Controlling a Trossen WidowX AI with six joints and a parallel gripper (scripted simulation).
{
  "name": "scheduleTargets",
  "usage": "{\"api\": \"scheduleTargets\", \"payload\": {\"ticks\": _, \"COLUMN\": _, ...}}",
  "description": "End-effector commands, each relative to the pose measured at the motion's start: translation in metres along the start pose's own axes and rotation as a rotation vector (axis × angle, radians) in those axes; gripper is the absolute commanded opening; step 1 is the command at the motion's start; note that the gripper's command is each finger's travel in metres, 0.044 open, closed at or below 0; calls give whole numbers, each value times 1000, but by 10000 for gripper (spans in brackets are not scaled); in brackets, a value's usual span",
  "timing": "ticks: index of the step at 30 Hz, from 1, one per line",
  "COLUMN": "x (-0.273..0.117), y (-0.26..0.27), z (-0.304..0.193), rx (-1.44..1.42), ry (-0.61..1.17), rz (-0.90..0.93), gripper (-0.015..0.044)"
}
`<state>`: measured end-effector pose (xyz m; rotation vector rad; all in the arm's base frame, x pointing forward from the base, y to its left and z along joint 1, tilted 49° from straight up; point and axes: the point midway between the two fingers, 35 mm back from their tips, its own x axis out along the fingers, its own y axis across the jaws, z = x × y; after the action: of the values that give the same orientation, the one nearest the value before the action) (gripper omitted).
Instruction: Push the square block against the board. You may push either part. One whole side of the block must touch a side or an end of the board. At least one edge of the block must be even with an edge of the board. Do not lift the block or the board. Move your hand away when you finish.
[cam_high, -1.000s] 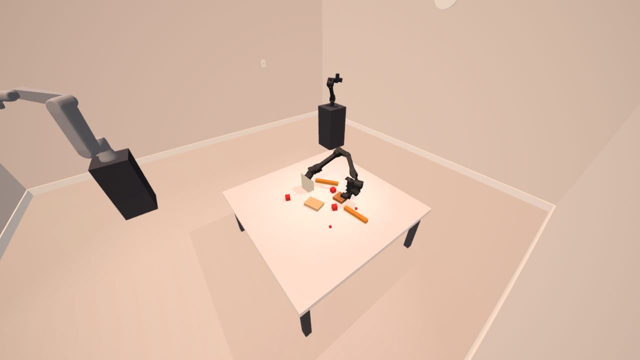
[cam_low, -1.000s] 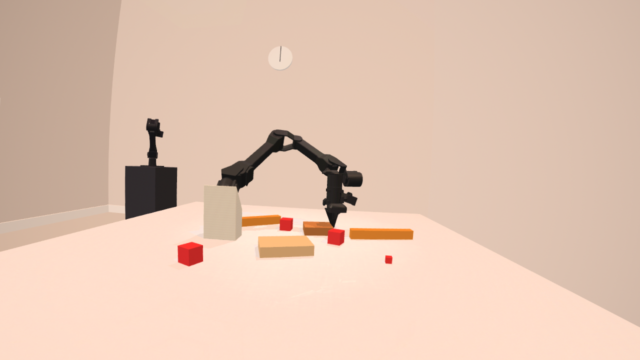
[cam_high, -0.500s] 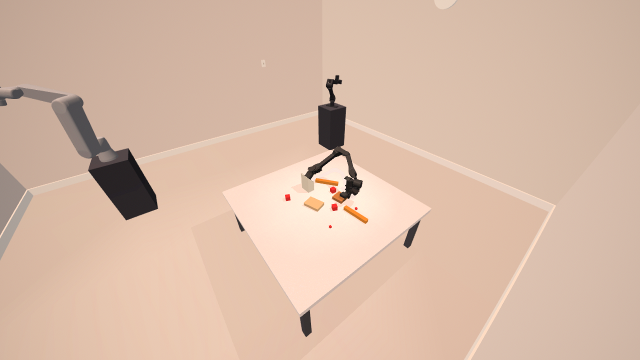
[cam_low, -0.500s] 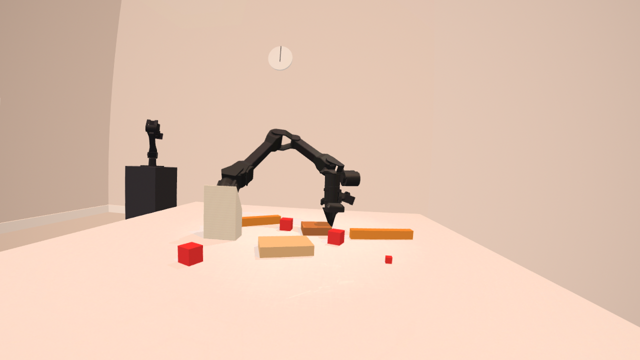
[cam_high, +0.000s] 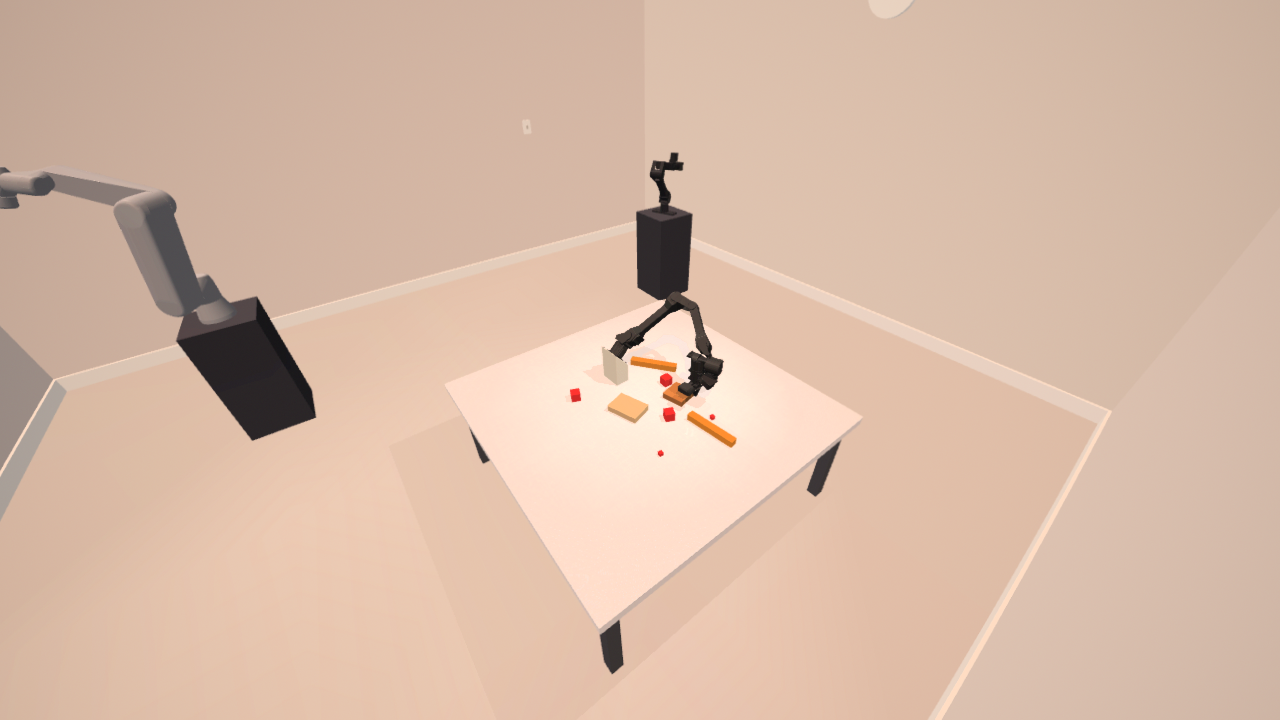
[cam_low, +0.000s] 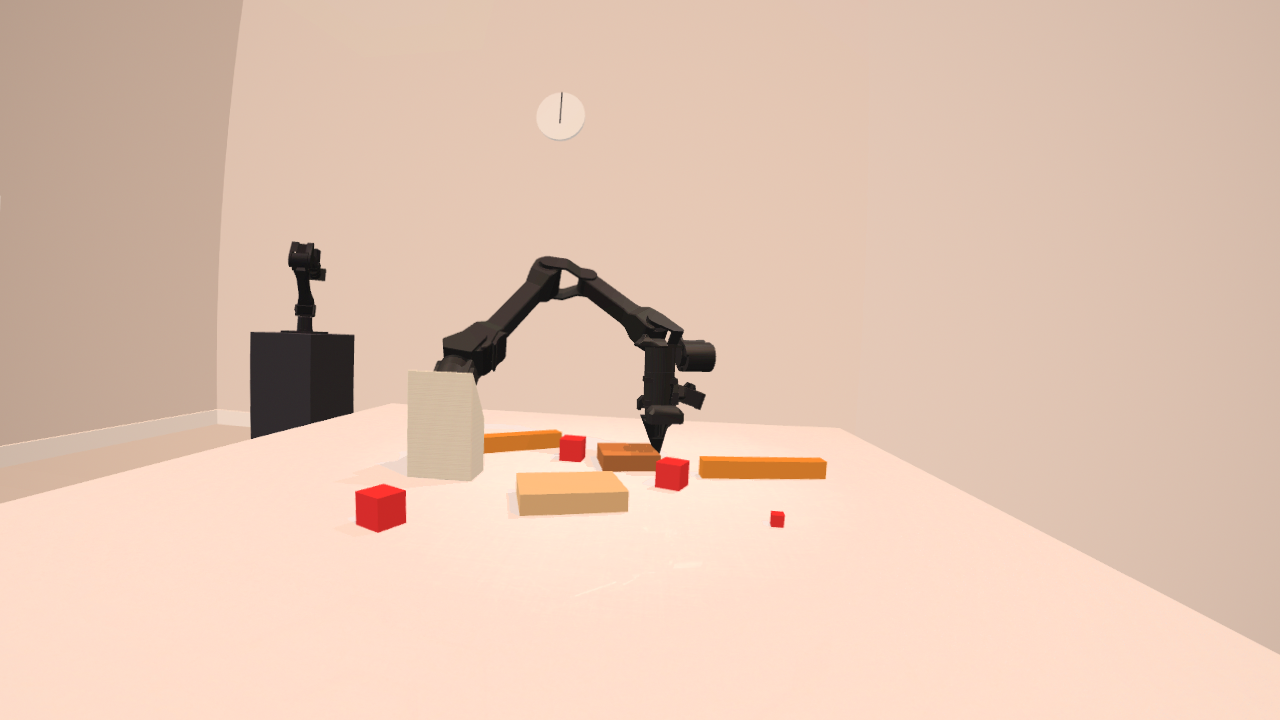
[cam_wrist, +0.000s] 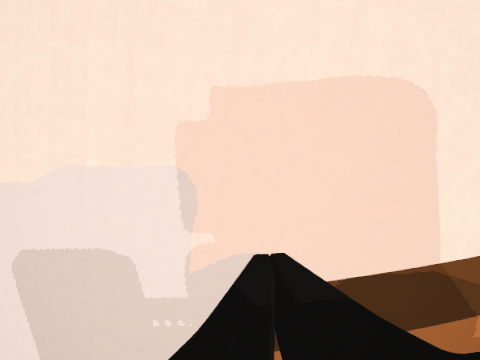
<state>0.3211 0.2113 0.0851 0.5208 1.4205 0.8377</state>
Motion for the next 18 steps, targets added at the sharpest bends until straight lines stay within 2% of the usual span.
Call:
{"api": "scheduleTargets", "payload": {"ticks": 1, "x": 4, "y": -3, "z": -8, "rx": 16, "ry": 16, "rz": -6, "gripper": 0}}
{"api": "scheduleTargets", "payload": {"ticks": 18, "x": 3, "y": -3, "z": -18, "rx": 16, "ry": 16, "rz": -6, "gripper": 0}}
